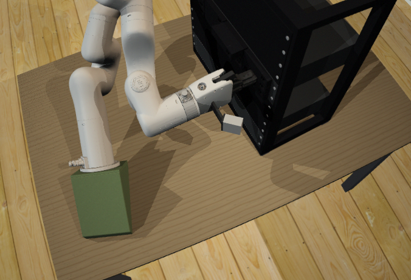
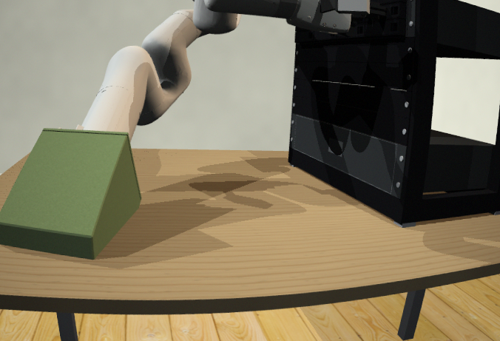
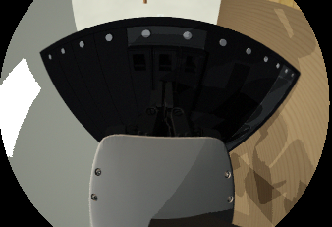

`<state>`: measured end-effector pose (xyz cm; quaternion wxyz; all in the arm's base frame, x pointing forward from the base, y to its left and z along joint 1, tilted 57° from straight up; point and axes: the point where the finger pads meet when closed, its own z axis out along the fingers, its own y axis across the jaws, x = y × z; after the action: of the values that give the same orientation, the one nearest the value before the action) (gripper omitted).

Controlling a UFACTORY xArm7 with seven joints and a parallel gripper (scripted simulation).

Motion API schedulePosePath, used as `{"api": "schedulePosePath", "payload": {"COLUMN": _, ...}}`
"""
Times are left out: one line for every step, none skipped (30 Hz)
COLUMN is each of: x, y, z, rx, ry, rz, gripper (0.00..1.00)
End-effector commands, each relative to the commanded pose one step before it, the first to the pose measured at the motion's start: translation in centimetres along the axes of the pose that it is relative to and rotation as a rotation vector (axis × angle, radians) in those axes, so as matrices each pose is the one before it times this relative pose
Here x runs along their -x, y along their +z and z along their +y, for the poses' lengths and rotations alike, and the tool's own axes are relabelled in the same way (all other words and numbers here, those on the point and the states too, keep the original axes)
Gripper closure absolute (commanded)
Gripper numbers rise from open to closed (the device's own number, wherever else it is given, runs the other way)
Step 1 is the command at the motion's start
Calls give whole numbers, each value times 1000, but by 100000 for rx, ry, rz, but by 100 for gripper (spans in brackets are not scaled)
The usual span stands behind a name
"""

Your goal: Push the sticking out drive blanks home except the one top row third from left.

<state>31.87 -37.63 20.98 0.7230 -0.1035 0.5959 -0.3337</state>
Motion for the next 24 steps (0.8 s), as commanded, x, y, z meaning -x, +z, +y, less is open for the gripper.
{"api": "schedulePosePath", "payload": {"x": 30, "y": 161, "z": -207, "rx": -175, "ry": -397, "rz": -198, "gripper": 100}}
{"api": "schedulePosePath", "payload": {"x": -1, "y": 51, "z": 0, "rx": 0, "ry": 0, "rz": 0, "gripper": 100}}
{"api": "schedulePosePath", "payload": {"x": -1, "y": 46, "z": 0, "rx": 0, "ry": 0, "rz": 0, "gripper": 100}}
{"api": "schedulePosePath", "payload": {"x": -1, "y": 33, "z": 0, "rx": 0, "ry": 0, "rz": 0, "gripper": 100}}
{"api": "schedulePosePath", "payload": {"x": 0, "y": 16, "z": 0, "rx": 0, "ry": 0, "rz": 0, "gripper": 100}}
{"api": "schedulePosePath", "payload": {"x": 0, "y": 3, "z": 0, "rx": 0, "ry": 0, "rz": 0, "gripper": 100}}
{"api": "schedulePosePath", "payload": {"x": 0, "y": 0, "z": 0, "rx": 0, "ry": 0, "rz": 0, "gripper": 100}}
{"api": "schedulePosePath", "payload": {"x": 0, "y": 0, "z": 0, "rx": 0, "ry": 0, "rz": 0, "gripper": 100}}
{"api": "schedulePosePath", "payload": {"x": 0, "y": 0, "z": 0, "rx": 0, "ry": 0, "rz": 0, "gripper": 100}}
{"api": "schedulePosePath", "payload": {"x": 0, "y": 0, "z": 0, "rx": 0, "ry": 0, "rz": 0, "gripper": 100}}
{"api": "schedulePosePath", "payload": {"x": 0, "y": 0, "z": 0, "rx": 0, "ry": 0, "rz": 0, "gripper": 100}}
{"api": "schedulePosePath", "payload": {"x": 0, "y": 0, "z": 0, "rx": 0, "ry": 0, "rz": 0, "gripper": 100}}
{"api": "schedulePosePath", "payload": {"x": 0, "y": 0, "z": 0, "rx": 0, "ry": 0, "rz": 0, "gripper": 100}}
{"api": "schedulePosePath", "payload": {"x": 0, "y": 0, "z": 0, "rx": 0, "ry": 0, "rz": 0, "gripper": 100}}
{"api": "schedulePosePath", "payload": {"x": 0, "y": 0, "z": 0, "rx": 0, "ry": 0, "rz": 0, "gripper": 100}}
{"api": "schedulePosePath", "payload": {"x": 0, "y": 0, "z": 0, "rx": 0, "ry": 0, "rz": 0, "gripper": 100}}
{"api": "schedulePosePath", "payload": {"x": 0, "y": 0, "z": 0, "rx": 0, "ry": 0, "rz": 0, "gripper": 100}}
{"api": "schedulePosePath", "payload": {"x": 0, "y": -4, "z": 0, "rx": 0, "ry": 0, "rz": 0, "gripper": 100}}
{"api": "schedulePosePath", "payload": {"x": 0, "y": -28, "z": 0, "rx": 0, "ry": -1, "rz": 0, "gripper": 100}}
{"api": "schedulePosePath", "payload": {"x": 0, "y": -71, "z": 0, "rx": 1, "ry": -1, "rz": 0, "gripper": 100}}
{"api": "schedulePosePath", "payload": {"x": 0, "y": -128, "z": 0, "rx": 1, "ry": -1, "rz": 0, "gripper": 100}}
{"api": "schedulePosePath", "payload": {"x": 1, "y": -195, "z": 0, "rx": 0, "ry": 0, "rz": 0, "gripper": 100}}
{"api": "schedulePosePath", "payload": {"x": 0, "y": -264, "z": 0, "rx": 1, "ry": -1, "rz": 1, "gripper": 100}}
{"api": "schedulePosePath", "payload": {"x": 1, "y": -335, "z": 0, "rx": -1, "ry": 1, "rz": 0, "gripper": 100}}
